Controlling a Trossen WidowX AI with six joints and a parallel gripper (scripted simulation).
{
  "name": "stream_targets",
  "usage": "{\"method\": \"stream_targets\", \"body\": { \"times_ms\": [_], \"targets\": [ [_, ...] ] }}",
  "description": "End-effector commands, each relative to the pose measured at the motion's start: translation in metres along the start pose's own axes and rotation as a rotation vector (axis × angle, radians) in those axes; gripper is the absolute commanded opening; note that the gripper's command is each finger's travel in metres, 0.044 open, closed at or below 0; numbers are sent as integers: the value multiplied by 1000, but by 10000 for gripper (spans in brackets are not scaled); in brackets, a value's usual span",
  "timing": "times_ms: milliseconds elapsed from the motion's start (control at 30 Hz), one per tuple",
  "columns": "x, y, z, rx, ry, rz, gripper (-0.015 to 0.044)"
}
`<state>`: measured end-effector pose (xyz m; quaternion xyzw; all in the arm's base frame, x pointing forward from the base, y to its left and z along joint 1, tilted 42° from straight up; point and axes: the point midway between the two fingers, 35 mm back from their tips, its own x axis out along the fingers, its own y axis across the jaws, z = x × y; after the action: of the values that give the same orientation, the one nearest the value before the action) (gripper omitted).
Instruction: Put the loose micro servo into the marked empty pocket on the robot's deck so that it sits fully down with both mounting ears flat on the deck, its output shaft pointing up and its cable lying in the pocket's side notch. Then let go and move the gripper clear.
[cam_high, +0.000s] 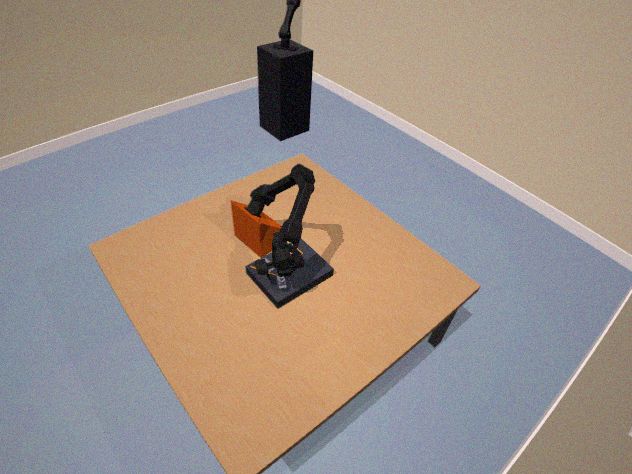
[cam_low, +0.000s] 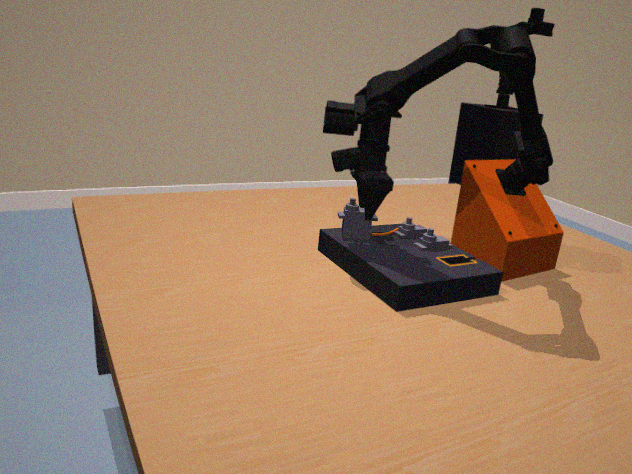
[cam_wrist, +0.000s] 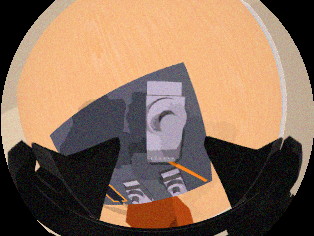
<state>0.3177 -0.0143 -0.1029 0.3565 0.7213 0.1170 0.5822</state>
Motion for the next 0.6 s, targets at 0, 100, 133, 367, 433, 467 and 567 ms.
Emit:
{"method": "stream_targets", "body": {
  "times_ms": [0, 100, 133, 367, 433, 467, 567],
  "targets": [
    [3, 1, -1, 2, 3, 2, 335],
    [3, 1, -1, 2, 3, 2, 256],
    [3, 1, -1, 2, 3, 2, 230],
    [3, 1, -1, 2, 3, 2, 105],
    [3, 1, -1, 2, 3, 2, 92],
    [3, 1, -1, 2, 3, 2, 85],
    [0, 1, -1, 2, 2, 2, 26]
  ]
}}
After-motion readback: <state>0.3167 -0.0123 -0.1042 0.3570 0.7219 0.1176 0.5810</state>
